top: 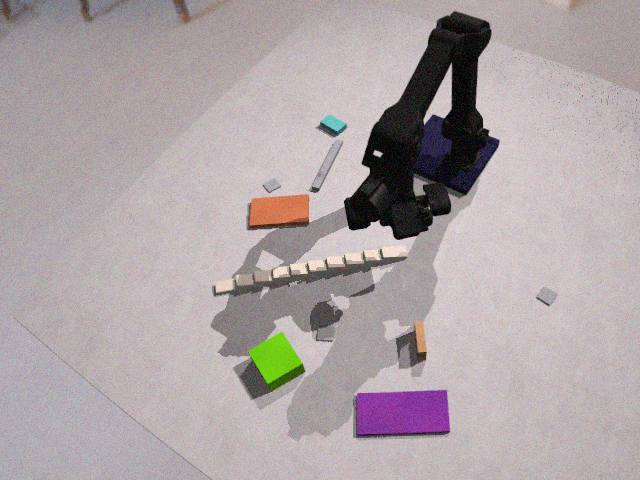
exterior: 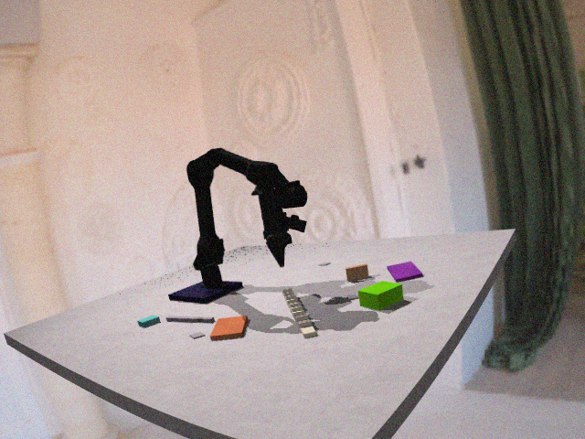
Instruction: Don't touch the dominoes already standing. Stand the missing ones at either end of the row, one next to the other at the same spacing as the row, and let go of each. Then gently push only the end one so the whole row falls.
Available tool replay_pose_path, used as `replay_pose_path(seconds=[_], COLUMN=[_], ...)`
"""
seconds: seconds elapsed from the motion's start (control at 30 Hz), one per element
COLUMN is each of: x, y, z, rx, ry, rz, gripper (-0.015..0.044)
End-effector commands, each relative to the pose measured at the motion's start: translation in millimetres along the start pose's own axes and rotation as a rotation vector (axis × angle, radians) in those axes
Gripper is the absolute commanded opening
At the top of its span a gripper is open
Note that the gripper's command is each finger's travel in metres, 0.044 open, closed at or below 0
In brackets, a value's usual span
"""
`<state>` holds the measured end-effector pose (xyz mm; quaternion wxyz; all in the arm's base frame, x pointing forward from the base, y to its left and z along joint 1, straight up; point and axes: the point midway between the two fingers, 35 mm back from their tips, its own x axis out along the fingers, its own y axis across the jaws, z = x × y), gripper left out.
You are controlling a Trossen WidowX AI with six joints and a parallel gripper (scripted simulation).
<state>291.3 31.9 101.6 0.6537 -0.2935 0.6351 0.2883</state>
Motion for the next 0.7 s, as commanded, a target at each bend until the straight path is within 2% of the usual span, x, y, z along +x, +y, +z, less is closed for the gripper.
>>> replay_pose_path(seconds=[0.0, 0.67], x=[-0.1, -0.1], y=[0.2, 0.2], z=[0.2, 0.2], rx=[-0.006, -0.006], ry=[-0.001, -0.001], rz=[0.003, 0.003], gripper=[0.0, 0.0])
